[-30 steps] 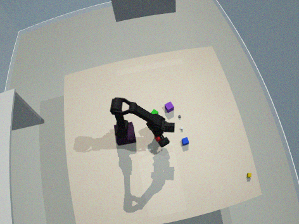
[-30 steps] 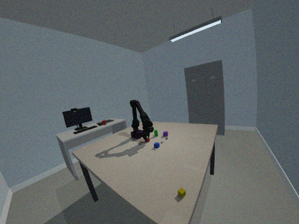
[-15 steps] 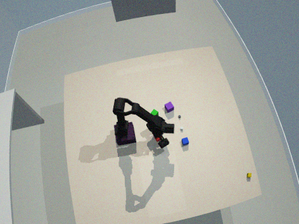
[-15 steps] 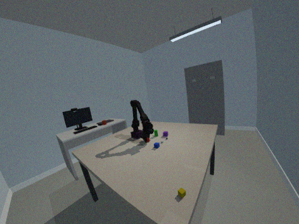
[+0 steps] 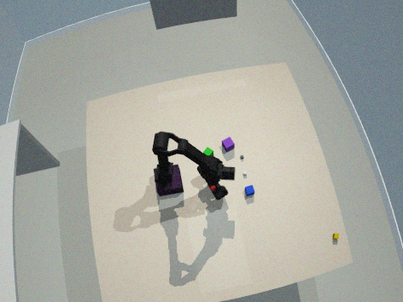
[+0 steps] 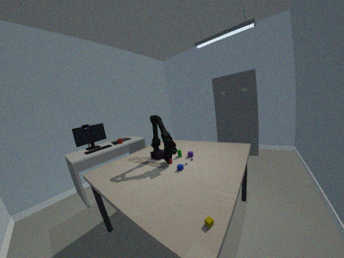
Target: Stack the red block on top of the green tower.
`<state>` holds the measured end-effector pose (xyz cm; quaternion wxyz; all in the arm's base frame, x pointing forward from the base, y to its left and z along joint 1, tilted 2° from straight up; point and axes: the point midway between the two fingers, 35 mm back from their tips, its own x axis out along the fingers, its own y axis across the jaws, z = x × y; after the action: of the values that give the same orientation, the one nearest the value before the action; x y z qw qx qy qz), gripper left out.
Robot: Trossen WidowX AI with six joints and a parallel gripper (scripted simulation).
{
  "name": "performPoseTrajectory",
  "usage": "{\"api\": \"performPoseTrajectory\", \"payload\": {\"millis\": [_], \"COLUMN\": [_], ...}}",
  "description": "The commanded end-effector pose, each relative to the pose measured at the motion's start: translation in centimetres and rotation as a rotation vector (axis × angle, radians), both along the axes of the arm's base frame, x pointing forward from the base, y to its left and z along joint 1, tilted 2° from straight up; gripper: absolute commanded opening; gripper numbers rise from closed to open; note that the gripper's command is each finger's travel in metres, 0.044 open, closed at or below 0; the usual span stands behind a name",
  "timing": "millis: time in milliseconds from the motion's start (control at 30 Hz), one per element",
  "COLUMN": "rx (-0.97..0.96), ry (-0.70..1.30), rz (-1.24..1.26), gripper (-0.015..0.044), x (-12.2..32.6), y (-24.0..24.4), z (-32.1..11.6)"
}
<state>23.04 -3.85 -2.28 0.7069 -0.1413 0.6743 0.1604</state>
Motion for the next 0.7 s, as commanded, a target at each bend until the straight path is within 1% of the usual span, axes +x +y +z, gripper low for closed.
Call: {"api": "performPoseTrajectory", "payload": {"millis": [0, 133, 367, 500, 667], "rx": [-0.002, -0.002, -0.002, -0.002, -0.002], "ry": [0.001, 0.001, 0.001, 0.001, 0.001], "rz": [-0.004, -0.004, -0.004, -0.004, -0.004], "gripper": [0.0256, 0.0151, 0.0105, 0.0, 0.0], "x": [0.0, 0.0, 0.0, 0.0, 0.0], "y": [0.0, 0.0, 0.0, -0.1, -0.1], "z": [0.0, 0.0, 0.0, 0.8, 3.0]}}
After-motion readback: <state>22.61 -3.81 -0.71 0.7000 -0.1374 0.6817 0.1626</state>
